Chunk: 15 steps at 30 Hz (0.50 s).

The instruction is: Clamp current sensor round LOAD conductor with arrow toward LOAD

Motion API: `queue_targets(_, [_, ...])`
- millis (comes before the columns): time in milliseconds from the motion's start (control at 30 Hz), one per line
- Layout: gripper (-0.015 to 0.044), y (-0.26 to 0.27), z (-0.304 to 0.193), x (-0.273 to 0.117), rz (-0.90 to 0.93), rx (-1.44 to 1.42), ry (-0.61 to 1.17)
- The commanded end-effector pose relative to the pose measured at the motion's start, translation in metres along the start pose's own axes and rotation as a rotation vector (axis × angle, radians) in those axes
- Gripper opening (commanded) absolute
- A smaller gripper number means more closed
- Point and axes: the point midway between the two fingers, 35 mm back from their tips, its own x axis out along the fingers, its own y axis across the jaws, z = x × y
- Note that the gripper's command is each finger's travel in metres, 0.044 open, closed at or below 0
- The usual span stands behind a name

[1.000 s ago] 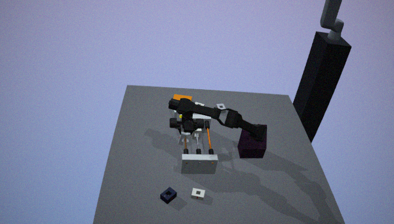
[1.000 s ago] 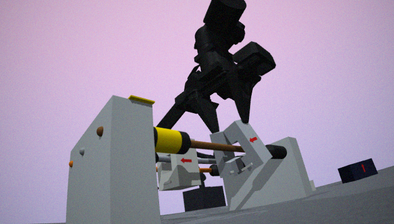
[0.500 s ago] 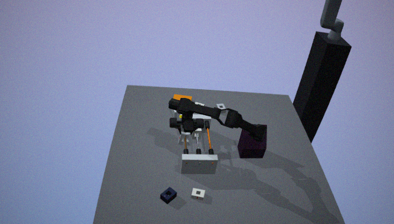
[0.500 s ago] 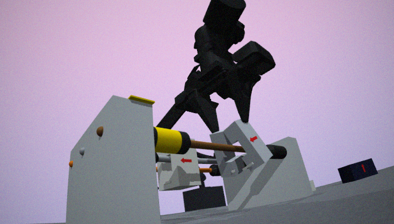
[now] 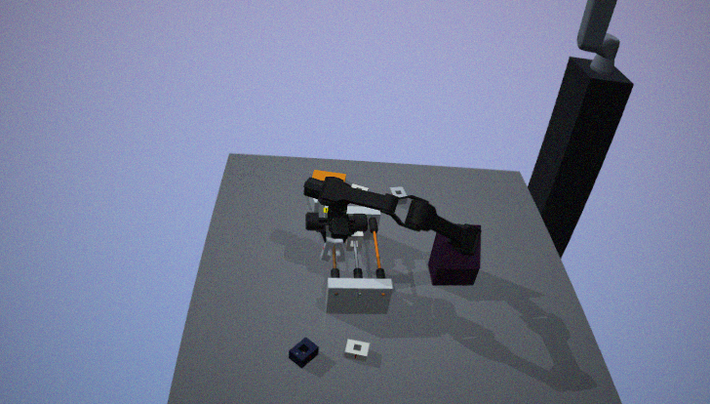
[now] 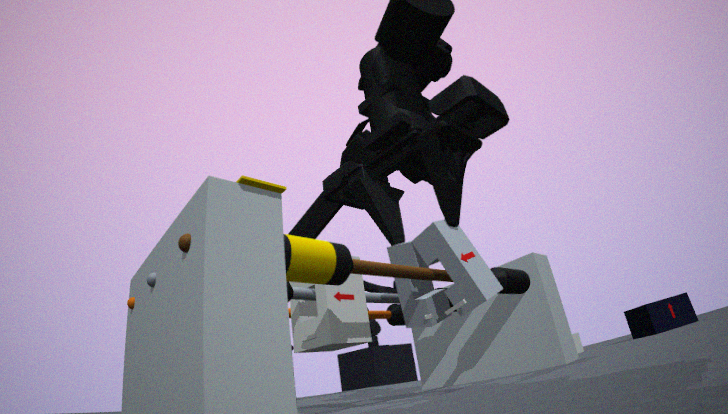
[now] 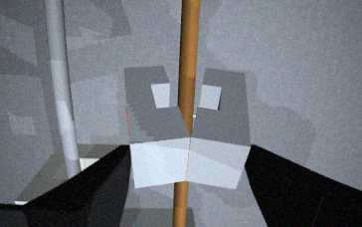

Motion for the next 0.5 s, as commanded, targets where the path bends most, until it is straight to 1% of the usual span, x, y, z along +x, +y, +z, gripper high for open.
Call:
queue_targets(0, [0.0,0.0002,-0.0003,-0.0006,0.0,0.0,0.0])
queue_targets(300, [0.0,0.0002,-0.0003,-0.0006,0.0,0.0,0.0])
queue_targets(467, [0.0131,0.0002,-0.0003,-0.0006,0.0,0.0,0.0])
